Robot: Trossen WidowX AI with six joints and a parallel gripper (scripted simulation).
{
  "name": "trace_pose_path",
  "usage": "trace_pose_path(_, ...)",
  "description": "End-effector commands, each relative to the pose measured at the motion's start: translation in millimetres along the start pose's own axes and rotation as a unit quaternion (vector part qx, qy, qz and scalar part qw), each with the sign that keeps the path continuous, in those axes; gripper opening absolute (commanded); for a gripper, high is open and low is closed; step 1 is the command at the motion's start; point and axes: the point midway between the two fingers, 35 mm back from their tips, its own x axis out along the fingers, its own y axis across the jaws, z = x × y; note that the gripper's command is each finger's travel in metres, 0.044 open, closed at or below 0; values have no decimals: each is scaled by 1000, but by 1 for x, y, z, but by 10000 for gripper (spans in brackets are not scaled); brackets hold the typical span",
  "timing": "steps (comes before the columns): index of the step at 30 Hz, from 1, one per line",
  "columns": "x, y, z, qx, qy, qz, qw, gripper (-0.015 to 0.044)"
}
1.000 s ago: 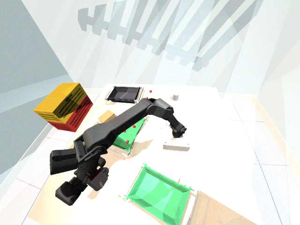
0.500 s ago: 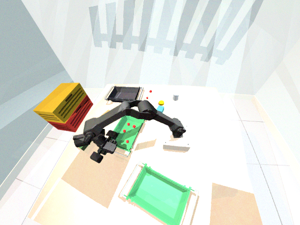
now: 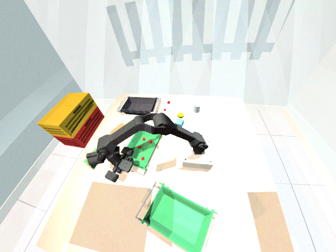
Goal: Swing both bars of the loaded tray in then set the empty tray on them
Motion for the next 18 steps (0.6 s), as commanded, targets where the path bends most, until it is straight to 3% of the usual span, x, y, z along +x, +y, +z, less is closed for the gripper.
trace_pose_path(1,22,3,3,-3,-6,7,1000,82)
trace_pose_path(9,39,4,4,-3,-6,7,1000,82)
trace_pose_path(18,13,19,4,-3,-6,7,1000,82)
